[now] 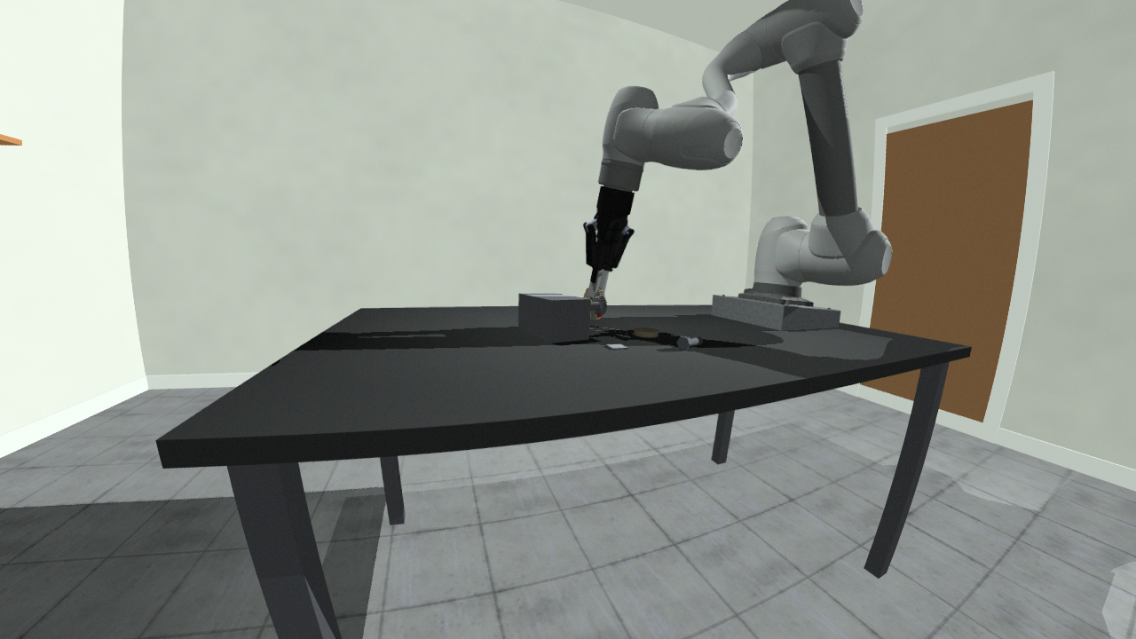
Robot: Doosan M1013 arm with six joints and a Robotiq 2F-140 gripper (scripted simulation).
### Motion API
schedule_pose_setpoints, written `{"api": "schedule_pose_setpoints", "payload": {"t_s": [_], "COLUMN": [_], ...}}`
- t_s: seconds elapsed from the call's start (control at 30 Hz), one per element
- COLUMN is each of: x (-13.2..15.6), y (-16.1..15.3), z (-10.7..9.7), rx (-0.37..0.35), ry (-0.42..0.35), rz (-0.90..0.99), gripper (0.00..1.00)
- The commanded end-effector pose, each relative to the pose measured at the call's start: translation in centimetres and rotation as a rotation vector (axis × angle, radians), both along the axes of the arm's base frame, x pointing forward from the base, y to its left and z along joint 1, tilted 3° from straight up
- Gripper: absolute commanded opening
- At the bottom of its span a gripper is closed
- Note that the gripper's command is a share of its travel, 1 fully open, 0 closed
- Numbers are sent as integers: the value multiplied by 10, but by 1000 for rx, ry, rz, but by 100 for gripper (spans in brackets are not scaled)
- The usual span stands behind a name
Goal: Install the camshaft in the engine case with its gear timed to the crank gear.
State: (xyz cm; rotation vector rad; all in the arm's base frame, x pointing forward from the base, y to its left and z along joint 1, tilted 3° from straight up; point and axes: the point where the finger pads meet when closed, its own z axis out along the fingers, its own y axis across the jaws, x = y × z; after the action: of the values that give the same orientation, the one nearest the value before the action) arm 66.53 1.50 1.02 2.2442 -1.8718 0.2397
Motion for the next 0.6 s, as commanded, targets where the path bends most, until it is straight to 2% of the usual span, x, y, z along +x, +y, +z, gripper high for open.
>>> {"api": "schedule_pose_setpoints", "payload": {"t_s": [0.0, 0.57], "x": [3, 12], "y": [1, 2], "z": [0, -1], "rx": [0, 0], "ry": [0, 0], "rz": [0, 0], "gripper": [5, 5]}}
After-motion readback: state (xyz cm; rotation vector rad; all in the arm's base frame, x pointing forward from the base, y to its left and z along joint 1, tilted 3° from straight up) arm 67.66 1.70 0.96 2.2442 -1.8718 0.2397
